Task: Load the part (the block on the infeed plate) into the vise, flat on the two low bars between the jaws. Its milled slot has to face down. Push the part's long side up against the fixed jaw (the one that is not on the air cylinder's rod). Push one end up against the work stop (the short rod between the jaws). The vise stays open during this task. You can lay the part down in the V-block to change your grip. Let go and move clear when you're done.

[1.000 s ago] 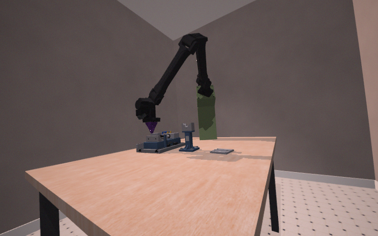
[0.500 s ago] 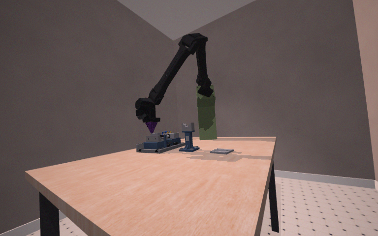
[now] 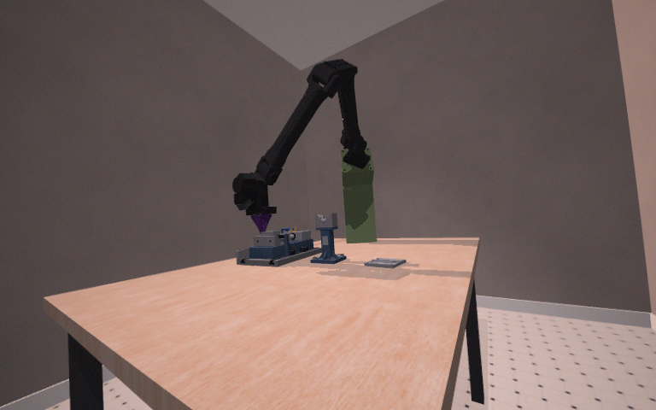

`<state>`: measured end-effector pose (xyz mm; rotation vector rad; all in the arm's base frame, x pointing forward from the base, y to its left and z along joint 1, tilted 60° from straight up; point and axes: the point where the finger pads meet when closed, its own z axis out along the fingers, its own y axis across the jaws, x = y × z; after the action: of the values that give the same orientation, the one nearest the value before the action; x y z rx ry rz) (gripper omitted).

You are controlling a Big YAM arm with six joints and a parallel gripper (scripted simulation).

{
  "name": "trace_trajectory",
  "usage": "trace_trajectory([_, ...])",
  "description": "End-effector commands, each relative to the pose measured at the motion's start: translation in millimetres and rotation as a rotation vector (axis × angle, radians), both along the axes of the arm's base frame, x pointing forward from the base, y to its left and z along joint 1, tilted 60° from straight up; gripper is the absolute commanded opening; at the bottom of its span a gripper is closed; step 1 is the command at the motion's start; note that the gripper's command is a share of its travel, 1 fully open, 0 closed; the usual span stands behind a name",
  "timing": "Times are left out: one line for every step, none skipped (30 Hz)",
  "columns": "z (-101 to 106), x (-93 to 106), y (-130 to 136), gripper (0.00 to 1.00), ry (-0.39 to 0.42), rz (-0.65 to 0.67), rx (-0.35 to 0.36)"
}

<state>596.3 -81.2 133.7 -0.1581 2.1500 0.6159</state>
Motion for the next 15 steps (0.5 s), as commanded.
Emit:
trace_trajectory([3.1,0.2,-19.5,0.00,-0.006,-0.017,-0.009])
trace_trajectory([-1.4,0.4,-20.1,0.00,0.001,-0.017,-0.006])
trace_trajectory([-3.0,0.6,-20.6,0.00,0.004,-0.018,-0.006])
trace_trajectory([-3.2,0.7,-20.9,0.00,0.004,-0.018,-0.006])
trace_trajectory([-3.3,0.8,-21.2,0.00,0.004,-0.018,-0.006])
trace_trajectory([-3.3,-0.5,-20.8,0.00,0.004,-0.018,-0.006])
trace_trajectory([-2.1,-1.2,-20.5,0.00,0.003,-0.018,-0.006])
trace_trajectory([-1.7,-1.3,-20.5,0.00,0.002,-0.018,-0.007])
trace_trajectory([-1.7,-1.3,-20.5,0.00,0.002,-0.018,-0.007])
trace_trajectory([-1.4,-1.3,-20.5,0.00,0.002,-0.018,-0.007])
trace_trajectory([-0.8,-1.5,-20.5,0.00,0.001,-0.018,-0.007])
trace_trajectory([0.4,-1.9,-20.5,0.00,-0.001,-0.018,-0.008])
trace_trajectory([2.3,-2.4,-20.6,0.00,-0.004,-0.018,-0.009])
trace_trajectory([5.0,-3.1,-20.6,0.00,-0.007,-0.018,-0.010])
trace_trajectory([5.0,-3.1,-20.6,0.00,-0.007,-0.018,-0.010])
